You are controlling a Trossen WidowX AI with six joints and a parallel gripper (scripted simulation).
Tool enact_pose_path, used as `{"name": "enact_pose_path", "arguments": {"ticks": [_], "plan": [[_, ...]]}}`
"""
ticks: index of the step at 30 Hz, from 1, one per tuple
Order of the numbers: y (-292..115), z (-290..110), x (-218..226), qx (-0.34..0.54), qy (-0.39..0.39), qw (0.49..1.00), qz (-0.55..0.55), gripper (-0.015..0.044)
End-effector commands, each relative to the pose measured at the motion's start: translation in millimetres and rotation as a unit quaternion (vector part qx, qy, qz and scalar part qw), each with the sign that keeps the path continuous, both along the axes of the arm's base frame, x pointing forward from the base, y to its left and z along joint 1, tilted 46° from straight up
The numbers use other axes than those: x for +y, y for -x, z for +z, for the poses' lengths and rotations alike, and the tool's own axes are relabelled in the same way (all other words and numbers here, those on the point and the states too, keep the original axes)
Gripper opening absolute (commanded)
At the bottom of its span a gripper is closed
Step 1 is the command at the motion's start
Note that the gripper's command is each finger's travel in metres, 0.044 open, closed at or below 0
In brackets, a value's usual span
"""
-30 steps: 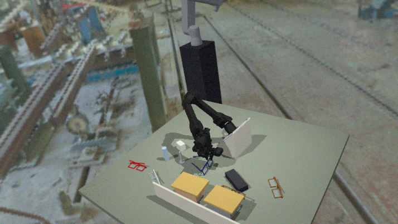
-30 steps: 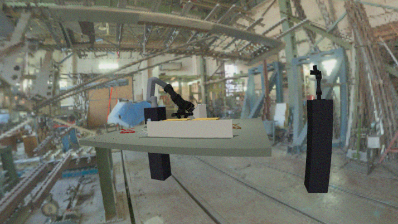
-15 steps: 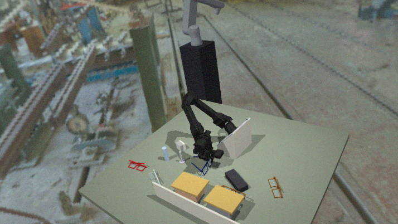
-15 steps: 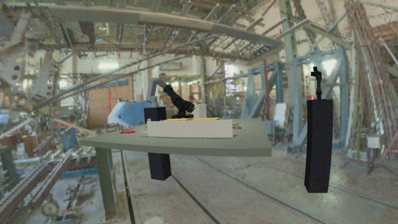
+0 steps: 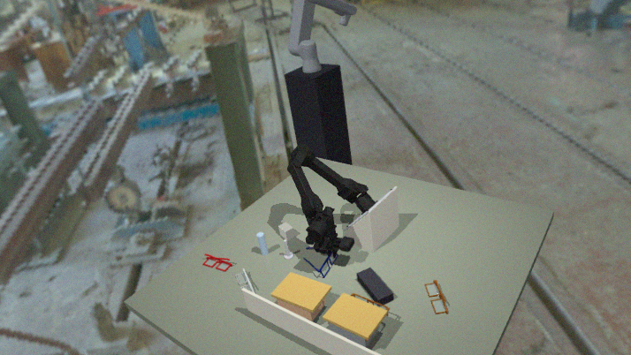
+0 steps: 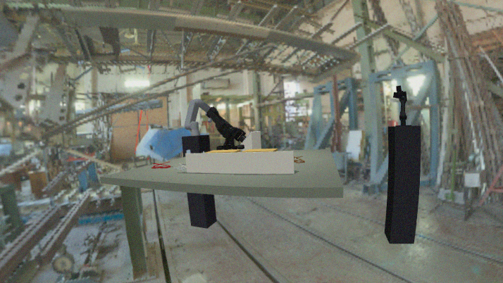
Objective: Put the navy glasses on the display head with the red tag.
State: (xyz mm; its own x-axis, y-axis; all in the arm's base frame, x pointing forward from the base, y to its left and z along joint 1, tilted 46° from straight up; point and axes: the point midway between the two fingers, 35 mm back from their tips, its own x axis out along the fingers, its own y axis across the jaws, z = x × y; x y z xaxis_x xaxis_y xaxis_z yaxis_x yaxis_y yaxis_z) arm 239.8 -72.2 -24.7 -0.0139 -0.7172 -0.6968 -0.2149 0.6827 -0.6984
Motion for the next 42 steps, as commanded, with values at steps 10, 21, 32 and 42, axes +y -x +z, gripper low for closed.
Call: {"name": "enact_pose_path", "arguments": {"ticks": [10,21,32,42], "plan": [[0.0,-0.2,0.3,0.000,0.000,1.000,0.000,0.0000],[-5.0,19.0,24.2,-0.001,-0.004,1.000,0.001,0.0000],[-7.8,62.6,71.8,-0.001,-0.002,1.000,0.000,0.0000],[-12.3,78.7,67.3,-0.001,-0.004,1.000,0.001,0.0000]]}}
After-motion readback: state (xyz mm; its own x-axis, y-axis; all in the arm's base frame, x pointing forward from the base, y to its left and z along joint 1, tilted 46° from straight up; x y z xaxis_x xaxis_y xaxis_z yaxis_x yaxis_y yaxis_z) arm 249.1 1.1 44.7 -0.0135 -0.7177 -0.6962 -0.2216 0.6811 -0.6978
